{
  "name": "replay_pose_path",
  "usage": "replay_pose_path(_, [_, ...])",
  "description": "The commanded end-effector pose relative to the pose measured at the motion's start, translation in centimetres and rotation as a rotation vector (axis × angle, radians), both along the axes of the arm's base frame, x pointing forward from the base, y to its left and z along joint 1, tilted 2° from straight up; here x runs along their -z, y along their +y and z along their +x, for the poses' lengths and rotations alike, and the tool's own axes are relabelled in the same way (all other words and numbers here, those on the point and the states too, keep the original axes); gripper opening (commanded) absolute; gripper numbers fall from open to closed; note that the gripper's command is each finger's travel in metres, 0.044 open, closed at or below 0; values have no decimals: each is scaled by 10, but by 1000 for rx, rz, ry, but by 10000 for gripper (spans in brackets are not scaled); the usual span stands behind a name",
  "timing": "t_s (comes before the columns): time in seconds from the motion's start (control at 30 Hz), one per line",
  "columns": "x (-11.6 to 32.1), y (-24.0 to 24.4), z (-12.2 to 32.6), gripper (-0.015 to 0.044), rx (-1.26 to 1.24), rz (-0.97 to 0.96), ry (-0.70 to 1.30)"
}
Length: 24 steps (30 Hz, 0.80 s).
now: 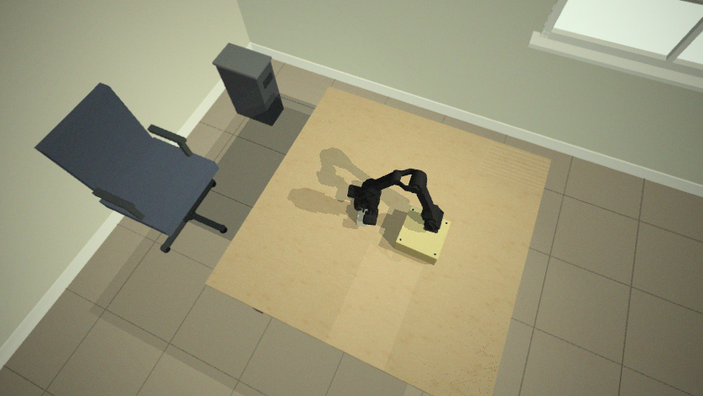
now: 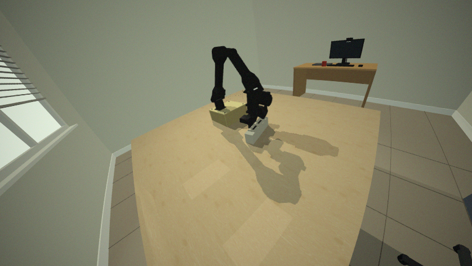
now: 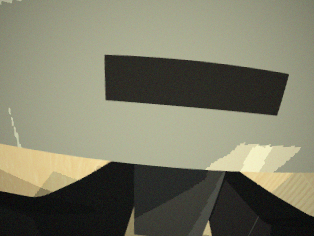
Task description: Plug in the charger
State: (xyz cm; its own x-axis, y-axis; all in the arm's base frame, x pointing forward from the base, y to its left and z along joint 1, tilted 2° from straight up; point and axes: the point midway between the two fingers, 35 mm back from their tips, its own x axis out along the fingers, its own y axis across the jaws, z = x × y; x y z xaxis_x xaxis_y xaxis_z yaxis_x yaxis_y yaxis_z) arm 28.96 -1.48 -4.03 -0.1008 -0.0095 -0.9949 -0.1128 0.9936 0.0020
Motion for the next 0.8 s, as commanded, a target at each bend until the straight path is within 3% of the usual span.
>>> replay_pose_path(0.0, [-4,2,7,0,-4,6,-27])
replay_pose_path(0.77, [-1,0,0,0,0,0,1])
